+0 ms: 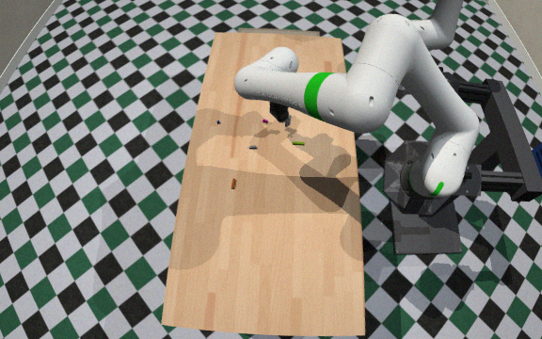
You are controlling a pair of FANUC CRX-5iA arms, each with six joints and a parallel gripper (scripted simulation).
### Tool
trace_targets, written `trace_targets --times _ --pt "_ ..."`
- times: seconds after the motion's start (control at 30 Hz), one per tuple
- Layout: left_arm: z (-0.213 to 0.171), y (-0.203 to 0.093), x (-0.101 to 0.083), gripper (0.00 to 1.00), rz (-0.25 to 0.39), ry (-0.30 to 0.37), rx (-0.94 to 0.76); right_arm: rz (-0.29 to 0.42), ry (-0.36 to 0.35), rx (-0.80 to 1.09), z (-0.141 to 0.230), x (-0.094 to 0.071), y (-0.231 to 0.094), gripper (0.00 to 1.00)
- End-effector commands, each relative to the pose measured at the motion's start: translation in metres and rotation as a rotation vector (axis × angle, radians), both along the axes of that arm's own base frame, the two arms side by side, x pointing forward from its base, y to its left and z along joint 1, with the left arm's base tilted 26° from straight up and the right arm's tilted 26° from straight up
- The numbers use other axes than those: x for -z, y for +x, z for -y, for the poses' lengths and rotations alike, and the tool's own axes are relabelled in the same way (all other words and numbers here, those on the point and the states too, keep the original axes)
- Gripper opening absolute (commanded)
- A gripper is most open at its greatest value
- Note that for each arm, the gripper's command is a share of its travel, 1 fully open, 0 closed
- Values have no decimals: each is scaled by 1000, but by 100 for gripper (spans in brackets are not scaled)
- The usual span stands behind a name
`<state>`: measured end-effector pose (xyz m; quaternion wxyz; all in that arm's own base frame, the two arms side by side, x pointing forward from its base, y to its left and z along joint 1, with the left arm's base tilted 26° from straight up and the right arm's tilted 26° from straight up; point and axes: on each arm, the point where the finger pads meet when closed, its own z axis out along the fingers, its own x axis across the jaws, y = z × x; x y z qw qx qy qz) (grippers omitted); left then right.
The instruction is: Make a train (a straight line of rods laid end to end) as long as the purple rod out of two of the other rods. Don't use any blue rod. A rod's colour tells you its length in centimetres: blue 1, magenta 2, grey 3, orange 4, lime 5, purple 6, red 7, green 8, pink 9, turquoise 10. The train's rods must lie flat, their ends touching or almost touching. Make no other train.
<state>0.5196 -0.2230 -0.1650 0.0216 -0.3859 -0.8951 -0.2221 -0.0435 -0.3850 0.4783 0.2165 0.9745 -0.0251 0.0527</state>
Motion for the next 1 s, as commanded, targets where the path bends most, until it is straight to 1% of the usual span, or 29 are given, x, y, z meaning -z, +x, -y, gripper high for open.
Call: trace_targets --times 0.0,0.1,0.17,0.23,0.63,0.97 --pt "5 8 0 100 77 -16 -149 0 -2 1 0 -1 0 100" --pt "8 13 0 100 116 -29 -233 0 -2 1 0 -1 0 100" --pt "8 13 0 100 116 -29 -233 0 -2 1 0 -1 0 100" --pt "10 19 1 100 164 -45 -338 0 -2 1 0 -1 0 100" --pt "16 38 1 100 314 -95 -662 0 -2 1 0 -1 0 100" --pt "17 44 0 100 358 -110 -759 0 -2 1 0 -1 0 100"
